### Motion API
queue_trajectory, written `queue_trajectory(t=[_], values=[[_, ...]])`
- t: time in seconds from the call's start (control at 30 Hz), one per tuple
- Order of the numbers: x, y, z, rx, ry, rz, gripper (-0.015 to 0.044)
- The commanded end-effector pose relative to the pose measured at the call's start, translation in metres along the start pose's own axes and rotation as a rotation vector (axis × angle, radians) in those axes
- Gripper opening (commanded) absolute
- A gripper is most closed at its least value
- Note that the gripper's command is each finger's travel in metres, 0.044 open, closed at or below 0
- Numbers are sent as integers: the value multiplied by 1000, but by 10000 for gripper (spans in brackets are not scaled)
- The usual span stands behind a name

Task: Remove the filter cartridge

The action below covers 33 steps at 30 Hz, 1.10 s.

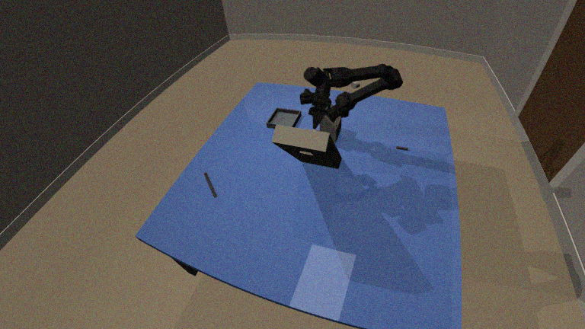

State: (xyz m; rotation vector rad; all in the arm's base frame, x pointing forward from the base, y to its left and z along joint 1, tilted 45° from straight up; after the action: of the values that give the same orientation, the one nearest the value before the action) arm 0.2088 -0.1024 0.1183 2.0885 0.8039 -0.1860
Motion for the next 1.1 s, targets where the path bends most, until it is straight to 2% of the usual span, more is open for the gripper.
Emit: queue_trajectory(t=[0.0, 0.23, 0.37, 0.77, 0.9, 1.07], values=[[0, -3, -2, -15, 2, 9, 95], [-9, 64, 7, -18, 2, 11, 95], [-10, 70, 8, -18, 2, 11, 95], [-56, 126, 15, -39, -6, 15, 410], [-47, 111, 13, -229, 2, -51, 305], [-32, 80, 7, -621, 71, -184, 305]])
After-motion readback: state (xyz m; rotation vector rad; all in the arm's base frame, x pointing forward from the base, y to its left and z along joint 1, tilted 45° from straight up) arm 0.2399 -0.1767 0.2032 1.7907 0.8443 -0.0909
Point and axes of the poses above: the point midway between the two fingers, 35 mm back from their tips, its own x axis out along the fingers, its own y axis across the jaws, z = x × y, the point moved 4 cm from there along -x, back along the fingers, and after that the axes turned 12 degrees about x, right-handed, at the moved point
